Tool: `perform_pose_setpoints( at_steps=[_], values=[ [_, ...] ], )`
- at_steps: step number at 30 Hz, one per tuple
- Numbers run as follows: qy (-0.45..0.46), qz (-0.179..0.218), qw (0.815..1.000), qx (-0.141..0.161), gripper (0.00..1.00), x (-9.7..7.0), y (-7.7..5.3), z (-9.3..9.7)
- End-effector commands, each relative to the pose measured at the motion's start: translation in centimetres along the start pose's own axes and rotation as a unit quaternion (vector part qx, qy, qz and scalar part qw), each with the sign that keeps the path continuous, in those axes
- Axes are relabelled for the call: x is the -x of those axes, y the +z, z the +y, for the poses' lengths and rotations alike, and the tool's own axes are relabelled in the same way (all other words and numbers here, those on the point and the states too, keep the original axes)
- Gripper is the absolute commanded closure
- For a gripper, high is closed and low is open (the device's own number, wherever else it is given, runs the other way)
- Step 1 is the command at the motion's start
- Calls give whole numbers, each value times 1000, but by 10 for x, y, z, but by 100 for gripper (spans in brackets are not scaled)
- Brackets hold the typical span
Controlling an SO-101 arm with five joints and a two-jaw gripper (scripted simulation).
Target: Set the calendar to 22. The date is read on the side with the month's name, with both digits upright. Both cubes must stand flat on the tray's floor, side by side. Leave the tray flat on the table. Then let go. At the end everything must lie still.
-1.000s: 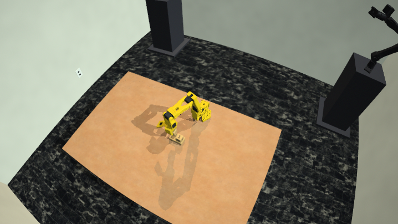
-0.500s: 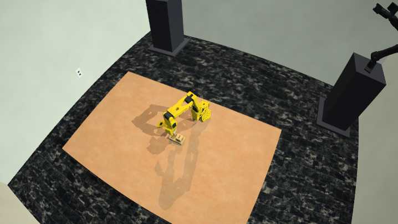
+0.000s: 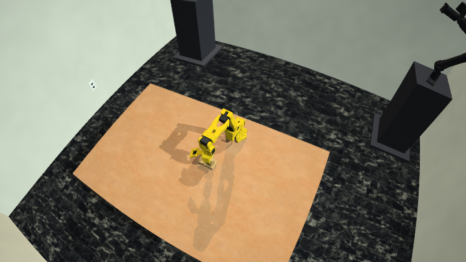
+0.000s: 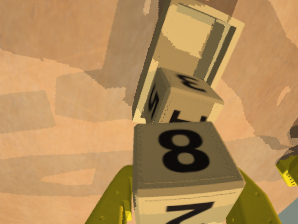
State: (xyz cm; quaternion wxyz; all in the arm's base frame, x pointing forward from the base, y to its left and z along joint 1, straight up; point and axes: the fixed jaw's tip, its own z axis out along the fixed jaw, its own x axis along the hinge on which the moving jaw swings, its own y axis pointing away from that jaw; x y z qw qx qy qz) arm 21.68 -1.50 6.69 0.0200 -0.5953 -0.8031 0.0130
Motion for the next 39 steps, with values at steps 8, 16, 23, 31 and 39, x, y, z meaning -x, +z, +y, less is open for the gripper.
perform_pose_setpoints(
  at_steps=[8,16,23,31,39],
  values=[
    [-188,-14,982,31,100,-82,-6,21],
    [-301,-15,953,30,100,-134,-1,14],
    [-410,-16,912,28,100,-183,5,-4],
    [-470,-17,882,26,100,-208,8,-20],
    [-500,-17,865,26,100,-221,10,-29]
  ],
)
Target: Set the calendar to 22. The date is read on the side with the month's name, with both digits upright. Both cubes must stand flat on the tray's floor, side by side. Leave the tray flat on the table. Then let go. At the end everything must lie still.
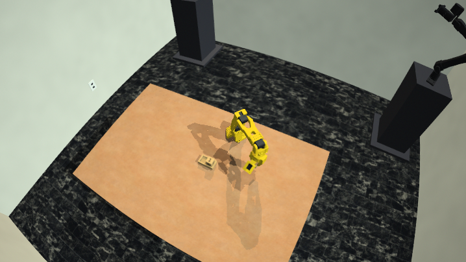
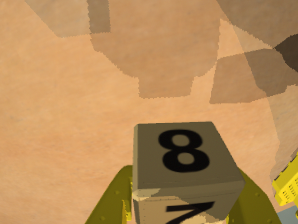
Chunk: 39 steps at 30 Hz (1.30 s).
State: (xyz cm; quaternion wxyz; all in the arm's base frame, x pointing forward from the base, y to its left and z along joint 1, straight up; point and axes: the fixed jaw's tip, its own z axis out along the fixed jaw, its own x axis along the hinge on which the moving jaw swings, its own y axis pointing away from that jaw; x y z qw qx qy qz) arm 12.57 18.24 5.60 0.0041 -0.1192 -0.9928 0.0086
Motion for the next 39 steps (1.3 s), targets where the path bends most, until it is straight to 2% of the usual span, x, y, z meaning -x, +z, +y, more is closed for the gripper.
perform_pose_setpoints(
  at_steps=[1,25,39],
  values=[
    [-6,-7,1000,19,100,-3,-6,5],
    [-7,-9,1000,25,100,-3,-7,6],
    [-7,-9,1000,25,100,-3,-1,7]
  ],
)
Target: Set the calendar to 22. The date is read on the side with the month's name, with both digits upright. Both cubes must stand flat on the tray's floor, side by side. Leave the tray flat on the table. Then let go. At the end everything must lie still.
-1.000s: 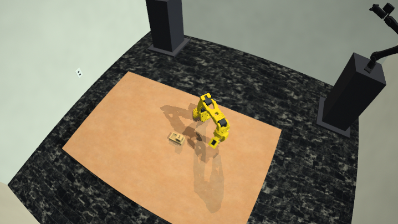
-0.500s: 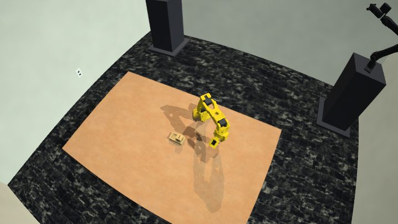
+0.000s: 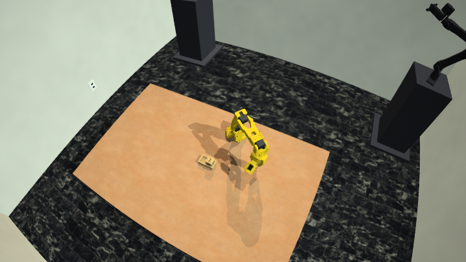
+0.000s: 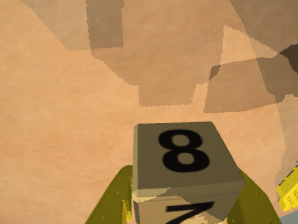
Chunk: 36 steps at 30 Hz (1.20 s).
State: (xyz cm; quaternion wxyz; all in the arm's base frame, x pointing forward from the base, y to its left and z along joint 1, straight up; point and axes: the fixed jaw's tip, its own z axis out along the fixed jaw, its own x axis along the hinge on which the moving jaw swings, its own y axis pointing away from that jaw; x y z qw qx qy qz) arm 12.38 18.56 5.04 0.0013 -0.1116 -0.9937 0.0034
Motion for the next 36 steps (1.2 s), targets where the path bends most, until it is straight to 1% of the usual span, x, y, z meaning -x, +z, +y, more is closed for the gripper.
perform_pose_setpoints(
  at_steps=[1,13,22,30,36],
  values=[
    [0,-7,1000,20,100,0,-6,4],
    [0,-7,1000,20,100,0,-1,4],
    [0,-7,1000,20,100,0,0,4],
    [0,-7,1000,20,100,0,5,4],
    [0,-7,1000,20,100,0,6,4]
  ],
)
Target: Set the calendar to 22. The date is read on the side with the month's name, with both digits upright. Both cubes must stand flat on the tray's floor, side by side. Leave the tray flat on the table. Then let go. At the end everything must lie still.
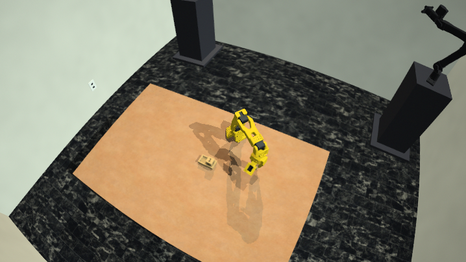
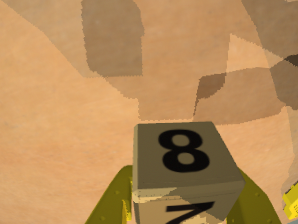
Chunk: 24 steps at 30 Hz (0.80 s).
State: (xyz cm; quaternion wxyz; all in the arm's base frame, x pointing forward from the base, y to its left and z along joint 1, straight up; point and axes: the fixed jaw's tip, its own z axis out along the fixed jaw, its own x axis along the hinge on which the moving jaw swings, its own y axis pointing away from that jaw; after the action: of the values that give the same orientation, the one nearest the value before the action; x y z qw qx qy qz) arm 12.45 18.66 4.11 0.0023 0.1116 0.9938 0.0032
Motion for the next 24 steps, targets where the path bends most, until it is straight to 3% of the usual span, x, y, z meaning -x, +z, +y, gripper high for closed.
perform_pose_setpoints(
  at_steps=[1,24],
  values=[
    [0,-4,1000,13,100,-1,-4,3],
    [0,-4,1000,13,100,0,6,3]
  ],
)
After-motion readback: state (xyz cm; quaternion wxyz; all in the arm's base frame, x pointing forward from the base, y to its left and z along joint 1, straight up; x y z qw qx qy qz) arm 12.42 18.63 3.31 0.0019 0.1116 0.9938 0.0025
